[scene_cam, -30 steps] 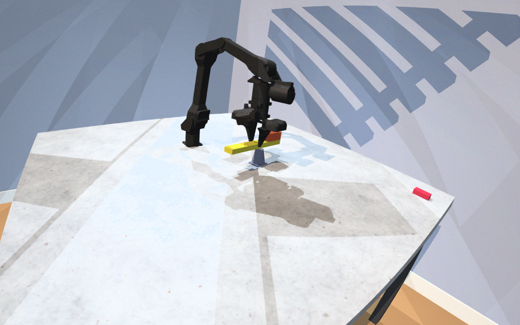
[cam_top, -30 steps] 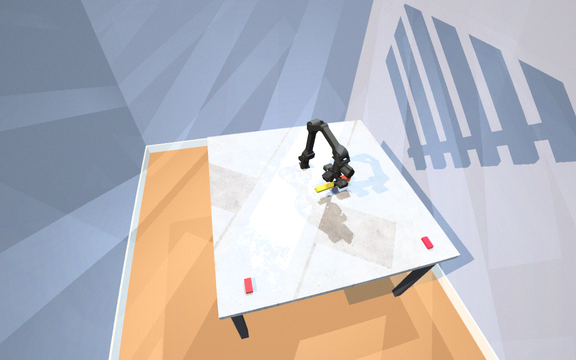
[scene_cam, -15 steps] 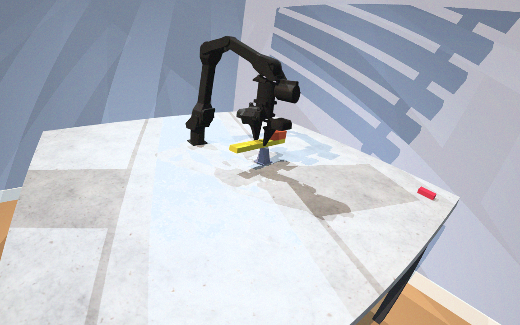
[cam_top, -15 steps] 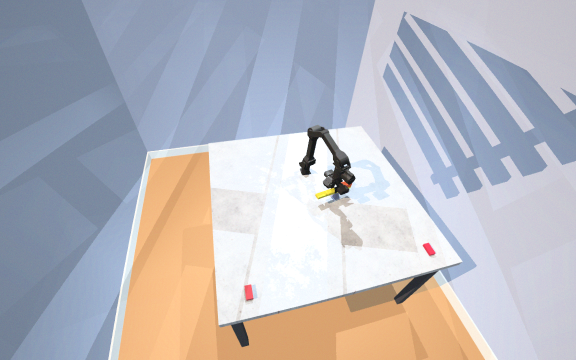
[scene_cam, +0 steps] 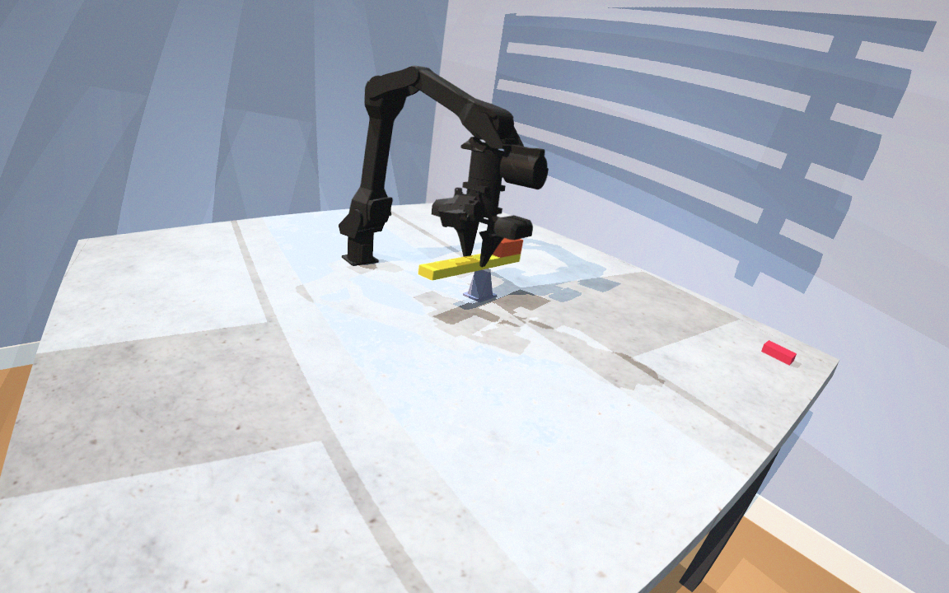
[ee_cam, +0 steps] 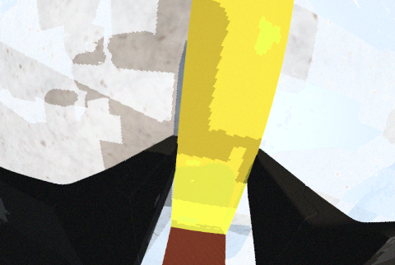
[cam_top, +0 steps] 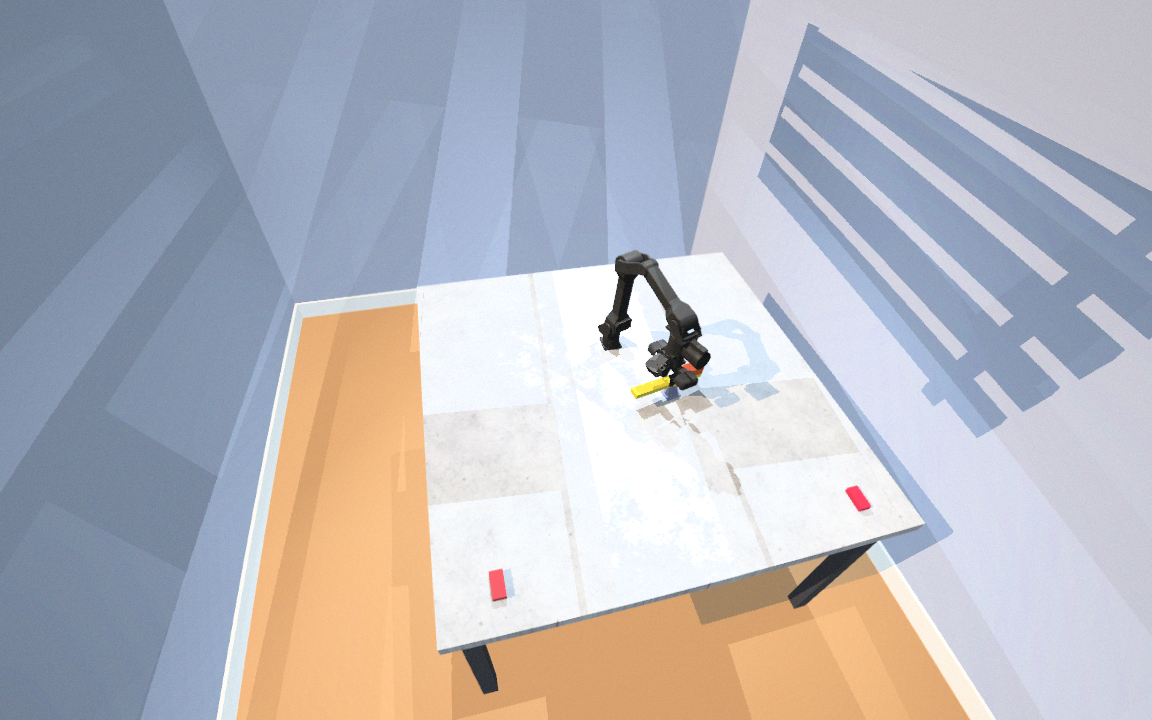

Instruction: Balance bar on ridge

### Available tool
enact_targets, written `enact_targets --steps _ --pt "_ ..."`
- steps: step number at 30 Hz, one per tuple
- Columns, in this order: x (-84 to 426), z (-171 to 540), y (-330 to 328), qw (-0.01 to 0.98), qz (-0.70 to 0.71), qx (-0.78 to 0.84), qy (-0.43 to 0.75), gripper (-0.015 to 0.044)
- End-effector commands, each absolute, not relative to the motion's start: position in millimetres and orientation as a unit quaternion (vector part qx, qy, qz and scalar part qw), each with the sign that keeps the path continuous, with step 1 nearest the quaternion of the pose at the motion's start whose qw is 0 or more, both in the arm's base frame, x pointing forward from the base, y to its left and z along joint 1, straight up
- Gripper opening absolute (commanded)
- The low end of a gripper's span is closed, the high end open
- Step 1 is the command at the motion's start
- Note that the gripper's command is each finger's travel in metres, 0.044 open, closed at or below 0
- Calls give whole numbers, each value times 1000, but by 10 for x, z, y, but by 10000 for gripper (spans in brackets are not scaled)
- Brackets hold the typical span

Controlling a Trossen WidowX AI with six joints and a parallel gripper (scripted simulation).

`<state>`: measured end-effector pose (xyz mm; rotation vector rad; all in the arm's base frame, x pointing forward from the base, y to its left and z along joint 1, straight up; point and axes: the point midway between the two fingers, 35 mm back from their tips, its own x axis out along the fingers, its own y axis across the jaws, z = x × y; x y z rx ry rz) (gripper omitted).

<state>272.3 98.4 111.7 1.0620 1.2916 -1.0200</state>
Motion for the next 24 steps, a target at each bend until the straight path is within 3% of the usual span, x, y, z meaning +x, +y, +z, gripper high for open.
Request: enact_targets --steps 1,24 --pt "2728 1114 985 558 -432 451 547 0" --pt "2729 1094 986 558 -432 451 547 0"
